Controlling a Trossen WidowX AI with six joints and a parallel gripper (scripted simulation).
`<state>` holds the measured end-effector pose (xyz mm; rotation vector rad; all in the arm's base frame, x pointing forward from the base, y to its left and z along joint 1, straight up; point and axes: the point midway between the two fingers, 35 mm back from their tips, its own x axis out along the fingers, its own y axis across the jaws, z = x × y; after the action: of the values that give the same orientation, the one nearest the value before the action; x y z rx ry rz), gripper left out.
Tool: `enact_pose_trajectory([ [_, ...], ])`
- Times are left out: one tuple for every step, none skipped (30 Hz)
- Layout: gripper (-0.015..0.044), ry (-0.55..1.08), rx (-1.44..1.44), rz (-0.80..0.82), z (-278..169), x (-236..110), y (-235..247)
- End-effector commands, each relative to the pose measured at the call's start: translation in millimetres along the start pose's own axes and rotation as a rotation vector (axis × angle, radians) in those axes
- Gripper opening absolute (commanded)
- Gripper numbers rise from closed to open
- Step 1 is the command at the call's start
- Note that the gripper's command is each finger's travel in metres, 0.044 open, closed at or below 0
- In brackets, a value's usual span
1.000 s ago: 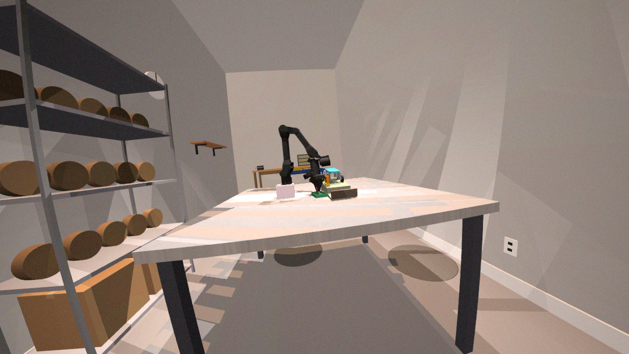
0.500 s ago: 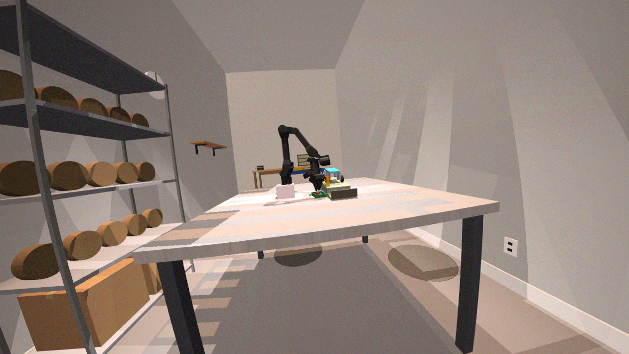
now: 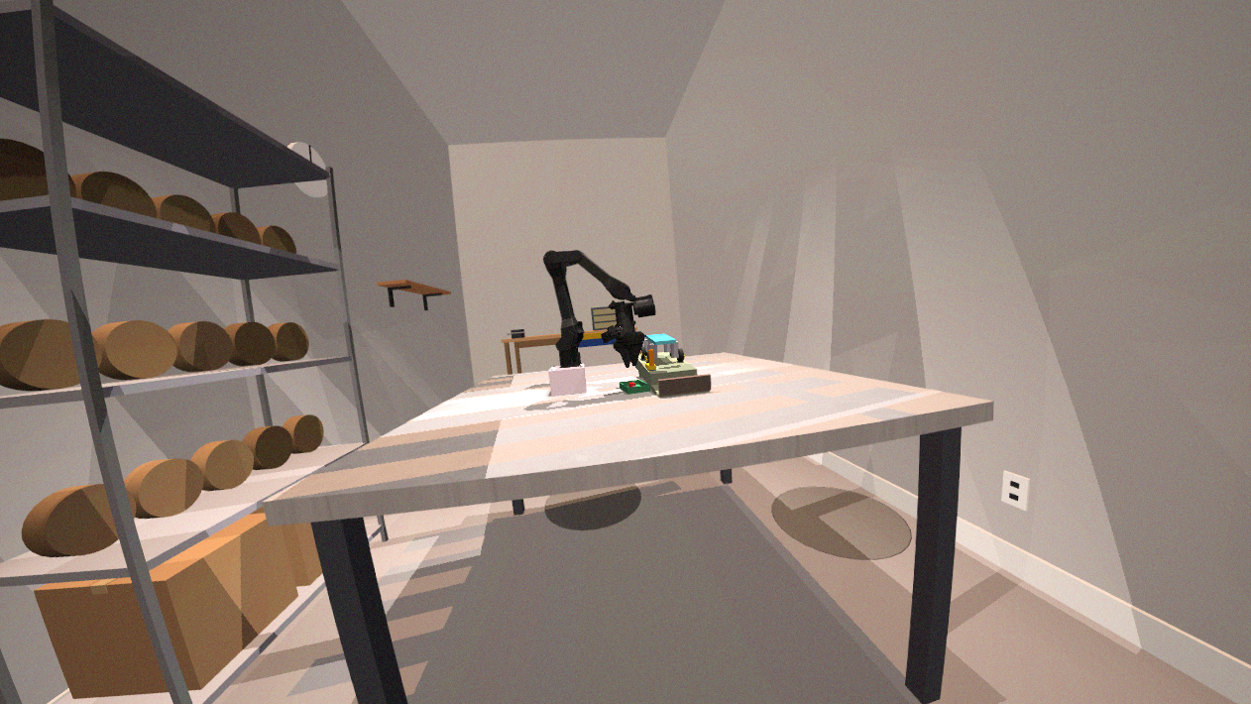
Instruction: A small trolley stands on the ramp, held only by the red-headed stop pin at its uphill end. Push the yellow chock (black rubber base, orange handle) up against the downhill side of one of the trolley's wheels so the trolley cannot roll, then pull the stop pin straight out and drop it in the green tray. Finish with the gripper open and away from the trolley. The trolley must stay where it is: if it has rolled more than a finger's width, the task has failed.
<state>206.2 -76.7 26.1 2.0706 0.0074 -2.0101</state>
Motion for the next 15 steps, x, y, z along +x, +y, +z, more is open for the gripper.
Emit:
enact_pose_trajectory([
  [0.044,0.005,0.007,0.002,-0.8,-14.4,2.7],
  [0.044,0.005,0.007,0.002,-0.8,-17.4,3.1],
  [0.044,0.005,0.007,0.002,-0.9,-20.3,3.6],
  [0.044,0.005,0.007,0.002,-0.9,-23.2,4.1],
  [0.044,0.005,0.007,0.002,-1.1,-26.2,4.6],
  [0.044,0.005,0.007,0.002,-1.2,-29.1,5.1],
  [0.044,0.005,0.007,0.002,-1.3,-32.0,5.7],
  [0.044,0.005,0.007,0.003,-1.4,-34.9,6.2],
  [0.044,0.005,0.007,0.003,-1.7,-38.5,6.9],
  [0.044,0.005,0.007,0.003,-1.8,-41.2,7.4],
  [0.044,0.005,0.007,0.003,-1.8,-42.1,7.5],
  [0.044,0.005,0.007,0.003,-1.8,-42.1,7.5],
  [0.044,0.005,0.007,0.003,-1.8,-42.1,7.5],
  [0.044,0.005,0.007,0.003,-1.8,-42.1,7.5],
  [0.044,0.005,0.001,0.002,-2.1,-37.9,6.9],
])
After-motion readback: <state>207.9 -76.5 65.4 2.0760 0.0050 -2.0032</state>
